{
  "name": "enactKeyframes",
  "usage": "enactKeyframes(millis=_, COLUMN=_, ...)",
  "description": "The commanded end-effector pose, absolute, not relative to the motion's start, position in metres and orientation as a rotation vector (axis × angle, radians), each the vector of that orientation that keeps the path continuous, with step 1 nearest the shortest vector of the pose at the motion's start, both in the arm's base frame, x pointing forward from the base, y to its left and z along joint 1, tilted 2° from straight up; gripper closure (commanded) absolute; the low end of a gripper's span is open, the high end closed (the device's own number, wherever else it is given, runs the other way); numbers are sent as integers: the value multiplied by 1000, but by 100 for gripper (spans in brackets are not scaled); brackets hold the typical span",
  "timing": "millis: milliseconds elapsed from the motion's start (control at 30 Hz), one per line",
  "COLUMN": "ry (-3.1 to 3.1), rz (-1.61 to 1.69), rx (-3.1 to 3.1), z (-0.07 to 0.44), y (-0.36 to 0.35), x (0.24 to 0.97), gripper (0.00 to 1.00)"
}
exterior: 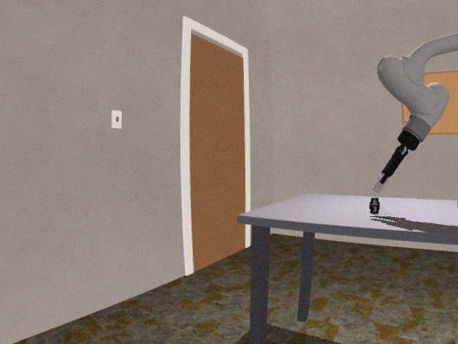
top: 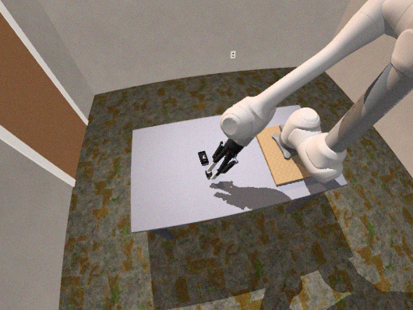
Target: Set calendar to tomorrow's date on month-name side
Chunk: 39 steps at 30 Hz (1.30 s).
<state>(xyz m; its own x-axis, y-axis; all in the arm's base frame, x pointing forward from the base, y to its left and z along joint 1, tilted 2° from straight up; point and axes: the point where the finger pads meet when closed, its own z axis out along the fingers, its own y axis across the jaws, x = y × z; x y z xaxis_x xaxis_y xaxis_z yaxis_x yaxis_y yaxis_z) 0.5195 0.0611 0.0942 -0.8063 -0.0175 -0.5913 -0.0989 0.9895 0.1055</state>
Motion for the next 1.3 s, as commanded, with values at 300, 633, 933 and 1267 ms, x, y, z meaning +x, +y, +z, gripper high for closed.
enactKeyframes(millis=300, ry=2374, rz=151, rx=-68, z=96, y=47, x=523, gripper=72)
enactKeyframes(millis=633, ry=2351, rz=96, rx=-47, z=94, y=33, x=521, gripper=72)
enactKeyframes(millis=933, ry=2345, rz=62, rx=-35, z=92, y=24, x=518, gripper=72)
enactKeyframes(millis=1267, ry=2344, rz=48, rx=-30, z=89, y=20, x=514, gripper=72)
